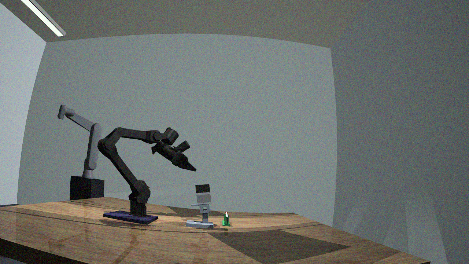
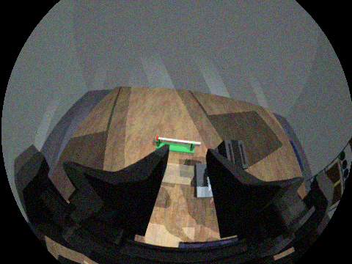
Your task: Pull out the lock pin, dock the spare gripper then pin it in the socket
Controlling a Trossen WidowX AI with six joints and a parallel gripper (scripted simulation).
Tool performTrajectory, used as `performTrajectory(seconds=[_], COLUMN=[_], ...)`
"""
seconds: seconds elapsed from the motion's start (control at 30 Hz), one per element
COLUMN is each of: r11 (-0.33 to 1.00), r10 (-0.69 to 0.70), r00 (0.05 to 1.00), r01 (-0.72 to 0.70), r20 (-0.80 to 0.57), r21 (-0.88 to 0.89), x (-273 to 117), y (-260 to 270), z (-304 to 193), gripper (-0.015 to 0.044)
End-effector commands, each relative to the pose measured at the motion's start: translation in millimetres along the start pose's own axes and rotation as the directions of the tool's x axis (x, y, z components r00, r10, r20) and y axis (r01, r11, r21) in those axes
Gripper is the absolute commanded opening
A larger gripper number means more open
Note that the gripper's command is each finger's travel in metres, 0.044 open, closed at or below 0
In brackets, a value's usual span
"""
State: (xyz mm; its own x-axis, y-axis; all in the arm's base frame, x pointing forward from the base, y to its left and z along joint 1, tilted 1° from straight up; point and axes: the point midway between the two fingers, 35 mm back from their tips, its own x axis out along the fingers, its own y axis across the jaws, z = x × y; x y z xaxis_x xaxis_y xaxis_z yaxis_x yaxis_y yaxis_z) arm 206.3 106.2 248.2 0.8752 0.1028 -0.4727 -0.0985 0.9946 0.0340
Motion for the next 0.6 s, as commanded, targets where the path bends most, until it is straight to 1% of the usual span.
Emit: performTrajectory(seconds=[0.0, 0.1, 0.17, 0.23, 0.33, 0.43, 0.57], r11=[1.000, 1.000, 0.999, 0.985, 0.930, 0.846, 0.729], r10=[0.006, 0.007, -0.002, -0.026, -0.067, -0.108, -0.178], r00=[0.999, 0.999, 0.999, 0.999, 0.990, 0.969, 0.921], r01=[-0.006, -0.007, 0.003, 0.021, 0.018, -0.028, -0.113], r20=[0.049, 0.051, 0.032, -0.024, -0.121, -0.221, -0.346], r21=[-0.001, -0.001, -0.047, -0.174, -0.368, -0.533, -0.676], x=[-14.2, -14.9, -12.9, -6.3, 7.6, 25.3, 58.0], y=[14.4, 15.1, 17.0, 22.1, 29.9, 36.1, 33.7], z=[2.4, 2.5, 5.5, 13.3, 24.5, 33.4, 41.7], gripper=[0.0180, 0.0180, 0.0180, 0.0180, 0.0180, 0.0180, 0.0180])
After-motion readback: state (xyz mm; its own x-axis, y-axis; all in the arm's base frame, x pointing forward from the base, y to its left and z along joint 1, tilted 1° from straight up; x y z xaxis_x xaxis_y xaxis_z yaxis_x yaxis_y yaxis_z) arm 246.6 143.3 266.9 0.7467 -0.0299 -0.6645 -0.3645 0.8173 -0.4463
